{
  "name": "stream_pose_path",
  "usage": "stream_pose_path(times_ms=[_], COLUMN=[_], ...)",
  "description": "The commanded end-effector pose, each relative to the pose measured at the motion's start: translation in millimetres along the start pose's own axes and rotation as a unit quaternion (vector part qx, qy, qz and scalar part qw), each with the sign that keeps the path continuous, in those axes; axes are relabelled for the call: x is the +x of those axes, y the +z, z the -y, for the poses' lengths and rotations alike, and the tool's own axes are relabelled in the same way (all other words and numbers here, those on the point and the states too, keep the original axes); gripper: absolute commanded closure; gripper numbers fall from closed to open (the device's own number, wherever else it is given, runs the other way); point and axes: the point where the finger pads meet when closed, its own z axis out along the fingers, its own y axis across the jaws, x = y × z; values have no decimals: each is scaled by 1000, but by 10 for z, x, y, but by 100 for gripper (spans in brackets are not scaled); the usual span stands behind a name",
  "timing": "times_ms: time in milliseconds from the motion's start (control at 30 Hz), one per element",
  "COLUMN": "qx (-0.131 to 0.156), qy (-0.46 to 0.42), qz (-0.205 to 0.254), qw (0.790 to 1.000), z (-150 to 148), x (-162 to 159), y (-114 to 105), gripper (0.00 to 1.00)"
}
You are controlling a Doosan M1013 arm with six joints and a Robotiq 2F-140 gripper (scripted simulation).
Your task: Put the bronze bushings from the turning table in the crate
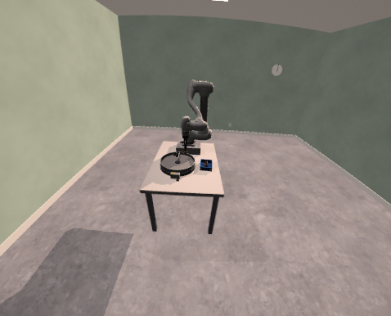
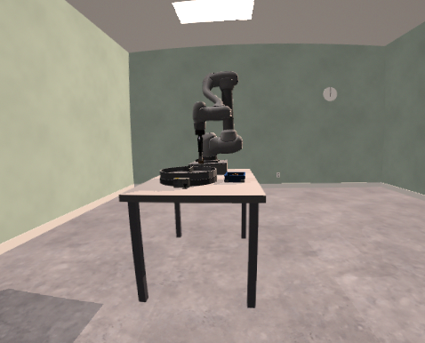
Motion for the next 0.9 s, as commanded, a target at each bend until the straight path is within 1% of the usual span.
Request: stream_pose_path(times_ms=[0, 67, 167, 567, 633, 733, 867], qx=[1, 1, 1, 1, 1, 1, 1], qy=[1, 1, 1, 1, 1, 1, 1], qz=[3, 3, 3, 3, 3, 3, 3], qw=[1000, 1000, 1000, 1000, 1000, 1000, 1000], z=[-196, -196, -349, -769, -769, -920, -1069], x=[371, 371, 684, 1545, 1545, 1856, 2160], y=[6, 6, 8, 12, 12, 13, 14], gripper=[100, 100, 100, 100, 100, 100, 100])
